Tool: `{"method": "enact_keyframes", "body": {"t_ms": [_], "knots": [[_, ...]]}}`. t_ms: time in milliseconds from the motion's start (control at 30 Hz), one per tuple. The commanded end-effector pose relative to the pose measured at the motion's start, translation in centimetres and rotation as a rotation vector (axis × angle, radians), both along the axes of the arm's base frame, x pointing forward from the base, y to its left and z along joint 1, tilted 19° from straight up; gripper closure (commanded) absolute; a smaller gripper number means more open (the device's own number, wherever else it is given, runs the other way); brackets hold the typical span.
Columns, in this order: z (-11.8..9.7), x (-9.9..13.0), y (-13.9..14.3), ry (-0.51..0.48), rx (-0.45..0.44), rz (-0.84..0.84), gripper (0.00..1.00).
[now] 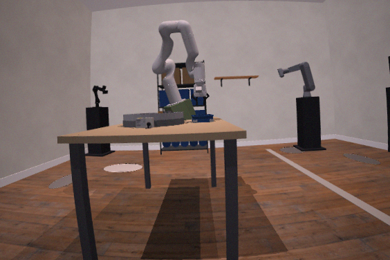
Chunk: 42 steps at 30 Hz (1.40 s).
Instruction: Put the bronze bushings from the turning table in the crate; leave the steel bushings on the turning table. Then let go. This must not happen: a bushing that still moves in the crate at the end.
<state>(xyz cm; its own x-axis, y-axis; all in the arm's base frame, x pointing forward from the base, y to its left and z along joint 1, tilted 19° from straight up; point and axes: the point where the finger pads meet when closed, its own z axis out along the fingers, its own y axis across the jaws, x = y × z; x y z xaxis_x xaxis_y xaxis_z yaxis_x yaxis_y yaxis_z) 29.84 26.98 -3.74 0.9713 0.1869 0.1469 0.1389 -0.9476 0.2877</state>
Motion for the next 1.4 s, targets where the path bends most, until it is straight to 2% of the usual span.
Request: {"method": "enact_keyframes", "body": {"t_ms": [0,1167,1267,1367], "knots": [[0.0,0.0,0.1,-0.001,0.001,0.000,0.52],[0.1,0.0,0.1,-0.001,0.001,0.000,0.53],[0.4,0.3,-1.1,-0.001,0.000,0.000,0.53],[1.6,0.8,-4.6,-0.001,0.000,0.000,0.53]]}}
